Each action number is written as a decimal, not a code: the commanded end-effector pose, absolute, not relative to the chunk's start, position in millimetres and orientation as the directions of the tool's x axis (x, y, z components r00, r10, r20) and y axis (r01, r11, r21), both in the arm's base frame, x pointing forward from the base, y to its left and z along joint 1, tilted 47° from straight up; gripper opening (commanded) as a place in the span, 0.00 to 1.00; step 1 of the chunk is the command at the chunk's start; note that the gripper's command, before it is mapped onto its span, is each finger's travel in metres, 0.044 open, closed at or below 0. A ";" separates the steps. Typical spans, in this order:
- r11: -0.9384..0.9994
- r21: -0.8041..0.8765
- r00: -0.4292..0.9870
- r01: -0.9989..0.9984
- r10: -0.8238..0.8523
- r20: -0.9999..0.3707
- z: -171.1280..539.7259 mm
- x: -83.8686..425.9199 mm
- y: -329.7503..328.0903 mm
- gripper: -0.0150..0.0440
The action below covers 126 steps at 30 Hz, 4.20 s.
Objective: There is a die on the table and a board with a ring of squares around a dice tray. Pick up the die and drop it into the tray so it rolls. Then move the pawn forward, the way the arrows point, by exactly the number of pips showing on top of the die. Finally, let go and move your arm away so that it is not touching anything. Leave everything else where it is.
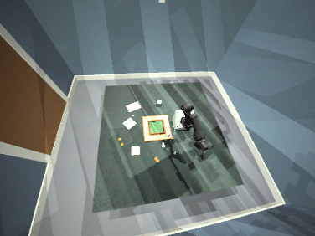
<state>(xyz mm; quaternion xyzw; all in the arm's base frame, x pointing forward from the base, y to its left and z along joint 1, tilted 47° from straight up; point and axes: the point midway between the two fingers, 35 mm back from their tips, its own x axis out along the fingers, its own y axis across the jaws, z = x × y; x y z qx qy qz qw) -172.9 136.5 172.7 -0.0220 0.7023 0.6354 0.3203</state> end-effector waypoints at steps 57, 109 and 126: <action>0.683 0.730 -0.136 -0.028 0.721 -0.680 125.2 195.4 221.8 0.72; 0.694 0.720 -0.139 -0.023 0.711 -0.689 156.4 210.3 186.1 0.25; 0.702 0.702 -0.133 0.121 0.713 -0.689 169.7 224.2 148.6 0.25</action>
